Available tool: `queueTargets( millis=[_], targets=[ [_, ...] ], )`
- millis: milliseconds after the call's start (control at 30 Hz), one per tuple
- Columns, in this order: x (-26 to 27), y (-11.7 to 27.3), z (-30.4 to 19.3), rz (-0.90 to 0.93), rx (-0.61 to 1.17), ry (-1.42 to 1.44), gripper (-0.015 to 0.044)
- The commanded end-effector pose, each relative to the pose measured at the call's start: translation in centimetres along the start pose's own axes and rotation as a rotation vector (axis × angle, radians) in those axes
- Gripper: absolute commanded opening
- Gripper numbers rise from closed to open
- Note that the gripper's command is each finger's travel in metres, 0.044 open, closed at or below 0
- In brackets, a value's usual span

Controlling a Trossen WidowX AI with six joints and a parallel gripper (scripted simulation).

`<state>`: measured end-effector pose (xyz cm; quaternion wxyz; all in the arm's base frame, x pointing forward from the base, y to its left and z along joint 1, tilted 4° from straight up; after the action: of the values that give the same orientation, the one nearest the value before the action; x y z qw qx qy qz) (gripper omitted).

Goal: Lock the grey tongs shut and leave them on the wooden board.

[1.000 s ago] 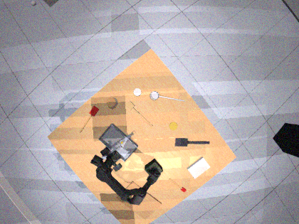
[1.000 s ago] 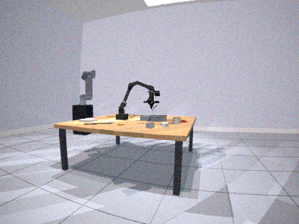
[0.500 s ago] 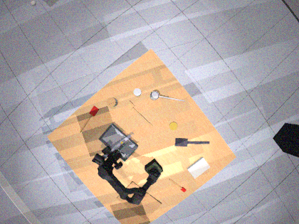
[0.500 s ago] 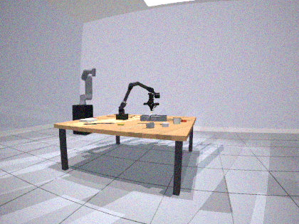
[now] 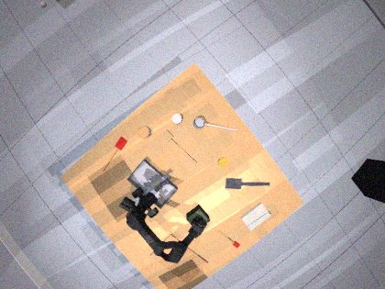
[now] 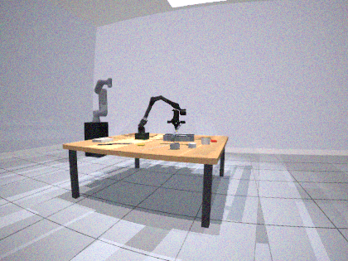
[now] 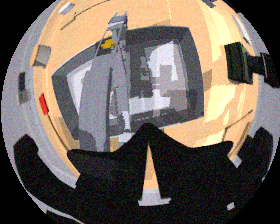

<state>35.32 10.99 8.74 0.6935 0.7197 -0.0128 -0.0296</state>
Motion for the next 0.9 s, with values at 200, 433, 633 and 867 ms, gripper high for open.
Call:
queueTargets(
  millis=[200, 433, 633, 867],
  targets=[
    [1.4, 0.3, -0.1, 0.004, 0.006, -0.001, -0.0150],
    [2.4, 0.4, -0.1, 0.005, 0.006, -0.001, -0.0150],
    [3.2, 0.4, -0.1, 0.006, 0.006, -0.001, -0.0150],
    [4.1, 0.5, 0.0, 0.007, 0.006, -0.001, -0.0150]
  ],
)
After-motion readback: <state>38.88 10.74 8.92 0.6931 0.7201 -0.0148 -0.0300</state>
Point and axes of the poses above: the point midway between the two fingers, 35 mm back from their tips, its own y axis back along the fingers, its own x axis across the jaws, z = x × y, the point moved 3 cm from there along y, back along the fingers, and after that the axes turned 4 degrees about y, right-handed, at the moved point
